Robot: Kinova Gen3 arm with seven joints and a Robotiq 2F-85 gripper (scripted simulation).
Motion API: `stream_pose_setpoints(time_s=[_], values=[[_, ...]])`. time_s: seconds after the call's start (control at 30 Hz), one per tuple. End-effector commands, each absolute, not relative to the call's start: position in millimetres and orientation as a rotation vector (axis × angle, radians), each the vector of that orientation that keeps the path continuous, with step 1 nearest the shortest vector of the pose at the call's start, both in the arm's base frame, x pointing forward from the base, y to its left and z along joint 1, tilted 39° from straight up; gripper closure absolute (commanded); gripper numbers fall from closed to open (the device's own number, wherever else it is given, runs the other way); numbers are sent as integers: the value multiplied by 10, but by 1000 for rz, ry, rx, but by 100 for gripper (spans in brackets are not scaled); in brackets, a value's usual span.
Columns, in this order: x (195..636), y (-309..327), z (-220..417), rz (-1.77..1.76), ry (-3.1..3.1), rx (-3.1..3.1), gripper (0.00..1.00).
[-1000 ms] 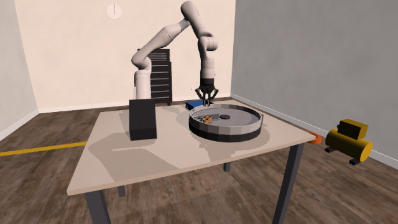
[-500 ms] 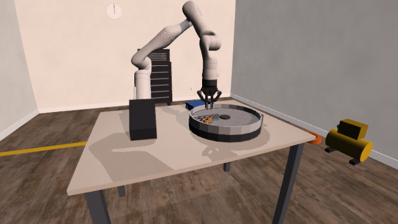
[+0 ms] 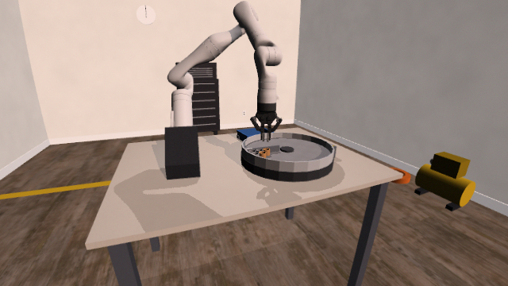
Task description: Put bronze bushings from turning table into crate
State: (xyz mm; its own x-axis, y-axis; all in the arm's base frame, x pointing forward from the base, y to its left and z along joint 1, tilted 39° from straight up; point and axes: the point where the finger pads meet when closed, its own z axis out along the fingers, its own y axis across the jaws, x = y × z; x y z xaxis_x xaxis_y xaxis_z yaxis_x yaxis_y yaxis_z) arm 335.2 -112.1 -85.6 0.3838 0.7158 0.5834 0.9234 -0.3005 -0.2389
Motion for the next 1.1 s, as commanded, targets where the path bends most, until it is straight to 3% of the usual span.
stream_pose_setpoints(time_s=[0.0,1.07], values=[[3350,-1127,-858,-503,-1402,-2107,86],[3353,-943,-1085,-503,-1402,-2107,86]])
